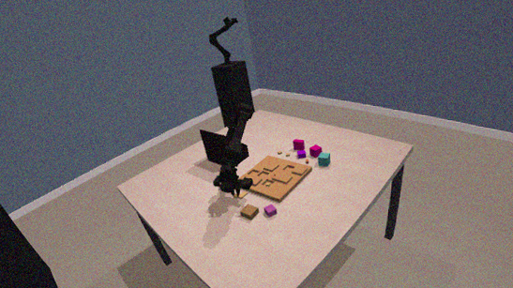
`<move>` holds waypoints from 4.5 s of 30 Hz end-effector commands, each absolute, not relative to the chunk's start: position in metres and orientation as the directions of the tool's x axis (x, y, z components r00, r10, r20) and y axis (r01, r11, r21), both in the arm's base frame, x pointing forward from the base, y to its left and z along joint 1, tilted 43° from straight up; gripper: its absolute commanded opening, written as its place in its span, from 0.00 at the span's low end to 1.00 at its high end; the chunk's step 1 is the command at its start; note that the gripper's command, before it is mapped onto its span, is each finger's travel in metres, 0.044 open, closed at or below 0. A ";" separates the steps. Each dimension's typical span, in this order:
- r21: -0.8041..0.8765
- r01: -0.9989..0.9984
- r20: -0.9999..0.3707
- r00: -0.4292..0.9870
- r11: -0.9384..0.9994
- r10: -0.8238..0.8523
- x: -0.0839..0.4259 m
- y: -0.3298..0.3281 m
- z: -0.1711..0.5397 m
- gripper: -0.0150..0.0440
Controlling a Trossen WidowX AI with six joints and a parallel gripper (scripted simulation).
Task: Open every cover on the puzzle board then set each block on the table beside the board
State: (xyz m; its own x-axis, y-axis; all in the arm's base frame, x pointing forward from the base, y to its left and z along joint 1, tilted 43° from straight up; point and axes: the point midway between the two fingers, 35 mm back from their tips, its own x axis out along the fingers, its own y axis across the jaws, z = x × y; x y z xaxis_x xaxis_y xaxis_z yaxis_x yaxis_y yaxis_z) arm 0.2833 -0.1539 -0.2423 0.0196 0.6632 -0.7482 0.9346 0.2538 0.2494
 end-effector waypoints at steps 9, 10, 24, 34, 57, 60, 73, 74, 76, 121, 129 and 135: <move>0.252 0.936 -0.746 0.025 0.247 0.665 0.282 -0.143 -0.253 0.39; 0.251 0.935 -0.749 0.023 0.251 0.663 0.283 -0.146 -0.251 0.43; 0.251 0.935 -0.749 0.023 0.251 0.662 0.283 -0.149 -0.248 1.00; 0.250 0.935 -0.749 0.024 0.250 0.662 0.283 -0.171 -0.225 1.00; 0.255 0.933 -0.752 0.025 0.255 0.659 0.302 -0.176 -0.171 0.64; 0.264 0.927 -0.753 0.026 0.266 0.658 0.309 -0.169 -0.164 0.51; 0.640 0.279 -0.750 0.027 0.716 0.661 0.343 -0.122 -0.122 0.25; 0.652 0.208 -0.749 0.027 0.730 0.662 0.346 -0.118 -0.119 0.25; 0.664 0.062 -0.748 0.027 0.746 0.663 0.350 -0.109 -0.112 0.25; 0.513 0.668 -0.740 0.025 0.539 0.673 0.360 -0.046 -0.129 0.25; 0.348 0.870 -0.739 0.025 0.349 0.673 0.360 -0.041 -0.135 0.25; 0.292 0.913 -0.739 0.025 0.286 0.673 0.360 -0.038 -0.137 0.25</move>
